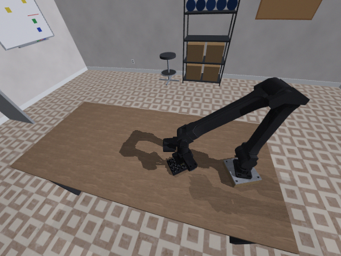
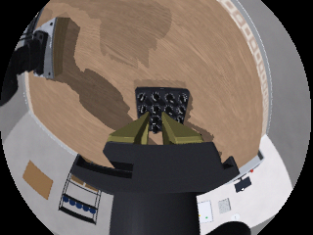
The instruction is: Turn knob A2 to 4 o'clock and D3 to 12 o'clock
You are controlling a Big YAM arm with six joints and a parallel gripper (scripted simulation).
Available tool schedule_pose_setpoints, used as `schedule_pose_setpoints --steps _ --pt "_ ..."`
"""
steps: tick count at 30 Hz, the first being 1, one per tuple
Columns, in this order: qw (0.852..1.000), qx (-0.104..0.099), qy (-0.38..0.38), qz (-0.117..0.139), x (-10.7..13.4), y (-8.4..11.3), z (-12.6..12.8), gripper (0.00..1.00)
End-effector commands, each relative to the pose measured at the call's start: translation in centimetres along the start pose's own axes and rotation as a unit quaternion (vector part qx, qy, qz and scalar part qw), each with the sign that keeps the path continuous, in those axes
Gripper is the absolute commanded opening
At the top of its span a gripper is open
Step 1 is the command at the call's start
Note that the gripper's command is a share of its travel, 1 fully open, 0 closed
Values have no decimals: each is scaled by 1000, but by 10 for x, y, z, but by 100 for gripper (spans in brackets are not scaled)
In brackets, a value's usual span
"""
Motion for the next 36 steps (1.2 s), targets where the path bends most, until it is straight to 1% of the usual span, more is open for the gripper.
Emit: schedule_pose_setpoints --steps 1,19,27,31,36 --pt "999 27 8 15 8 25 -19 18" --pt "999 27 8 15 8 25 -19 18" --pt "1000 24 11 13 7 19 -18 18" --pt "1000 19 14 10 6 9 -15 18" --pt "1000 5 20 0 0 -5 -5 18"
Point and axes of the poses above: the point where the finger pads meet when closed, its own y axis back along the fingers, its own z axis across the jaws, x = y × z, the point moved 5 cm from there along y, back along the fingers, and after that the axes turned 6 degrees about y, right-handed, at the moved point
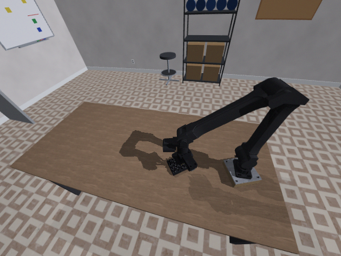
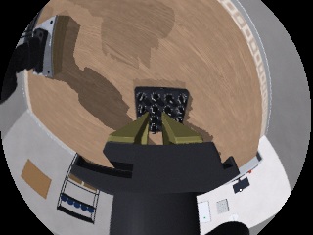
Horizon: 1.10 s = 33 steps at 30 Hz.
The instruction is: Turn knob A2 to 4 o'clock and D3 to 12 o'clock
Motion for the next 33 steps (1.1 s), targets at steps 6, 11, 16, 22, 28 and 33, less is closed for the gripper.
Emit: schedule_pose_setpoints --steps 6,11,16,22,28,33 --pt "1000 4 6 -1 2 -11 -2 18" --pt "1000 3 4 -1 4 -15 -1 18" --pt "1000 3 3 -1 4 -23 0 18" --pt "1000 3 3 -1 4 -31 0 18" --pt "1000 3 3 -1 5 -36 0 18" --pt "1000 3 3 -1 5 -40 1 18"
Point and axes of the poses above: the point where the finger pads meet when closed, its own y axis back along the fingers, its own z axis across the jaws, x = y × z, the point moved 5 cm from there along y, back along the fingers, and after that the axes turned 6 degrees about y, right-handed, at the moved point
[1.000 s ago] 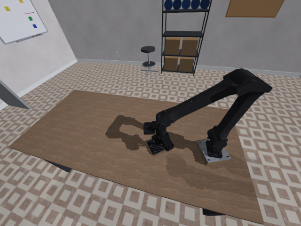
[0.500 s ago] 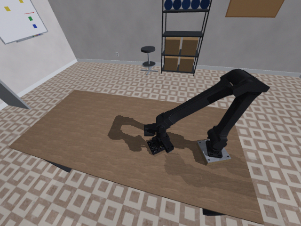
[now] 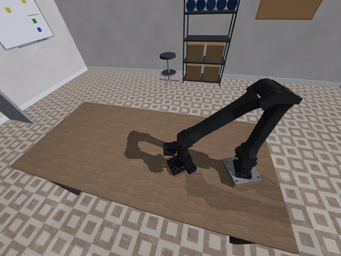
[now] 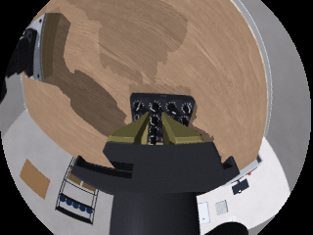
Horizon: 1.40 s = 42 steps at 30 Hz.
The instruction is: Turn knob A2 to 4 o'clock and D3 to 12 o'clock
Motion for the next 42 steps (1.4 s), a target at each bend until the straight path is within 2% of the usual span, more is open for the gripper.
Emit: schedule_pose_setpoints --steps 1,6,42 --pt "1000 3 -3 -1 5 -6 1 18" --pt "1000 8 -4 2 6 -4 -1 18" --pt "1000 4 -3 0 5 -7 1 18"
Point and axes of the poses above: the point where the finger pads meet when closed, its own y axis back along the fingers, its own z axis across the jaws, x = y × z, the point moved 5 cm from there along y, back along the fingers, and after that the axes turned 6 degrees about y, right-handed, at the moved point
